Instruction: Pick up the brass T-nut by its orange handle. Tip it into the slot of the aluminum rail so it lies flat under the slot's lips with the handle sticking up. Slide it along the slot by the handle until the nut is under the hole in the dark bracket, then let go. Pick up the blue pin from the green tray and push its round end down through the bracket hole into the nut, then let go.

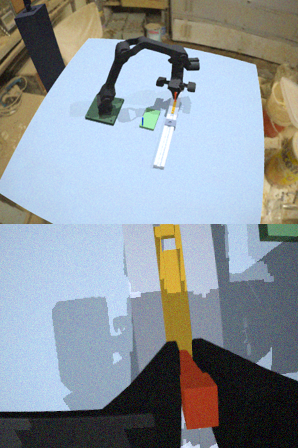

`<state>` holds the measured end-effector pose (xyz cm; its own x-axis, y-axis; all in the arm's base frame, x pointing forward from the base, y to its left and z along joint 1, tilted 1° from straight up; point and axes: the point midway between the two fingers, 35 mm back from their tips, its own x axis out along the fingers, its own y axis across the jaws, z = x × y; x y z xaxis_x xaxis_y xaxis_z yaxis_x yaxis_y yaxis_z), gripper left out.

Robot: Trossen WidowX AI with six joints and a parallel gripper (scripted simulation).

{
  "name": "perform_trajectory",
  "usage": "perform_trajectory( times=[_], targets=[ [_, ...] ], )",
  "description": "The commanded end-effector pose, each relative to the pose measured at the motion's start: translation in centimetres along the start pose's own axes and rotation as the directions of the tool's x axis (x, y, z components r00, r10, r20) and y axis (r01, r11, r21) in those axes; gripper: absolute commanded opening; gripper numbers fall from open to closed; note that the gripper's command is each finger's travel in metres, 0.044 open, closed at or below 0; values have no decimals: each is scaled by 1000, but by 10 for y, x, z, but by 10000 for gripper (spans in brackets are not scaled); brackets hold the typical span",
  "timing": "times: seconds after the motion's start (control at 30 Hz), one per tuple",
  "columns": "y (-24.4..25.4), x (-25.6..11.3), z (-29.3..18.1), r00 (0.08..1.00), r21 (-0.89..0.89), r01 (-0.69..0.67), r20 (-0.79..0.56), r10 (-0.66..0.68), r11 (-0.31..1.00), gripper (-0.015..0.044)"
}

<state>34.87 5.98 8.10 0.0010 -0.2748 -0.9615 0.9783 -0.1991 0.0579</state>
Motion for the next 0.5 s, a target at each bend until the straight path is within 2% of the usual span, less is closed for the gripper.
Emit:
perform_trajectory(
  times=[0.0, 0.47],
  targets=[
    [-1, 3, 7, 1000, -5, 1, 5, -1, 1000, -150],
    [0, 10, 27, 1000, -6, 1, 7, -1, 1000, -150]
  ],
)
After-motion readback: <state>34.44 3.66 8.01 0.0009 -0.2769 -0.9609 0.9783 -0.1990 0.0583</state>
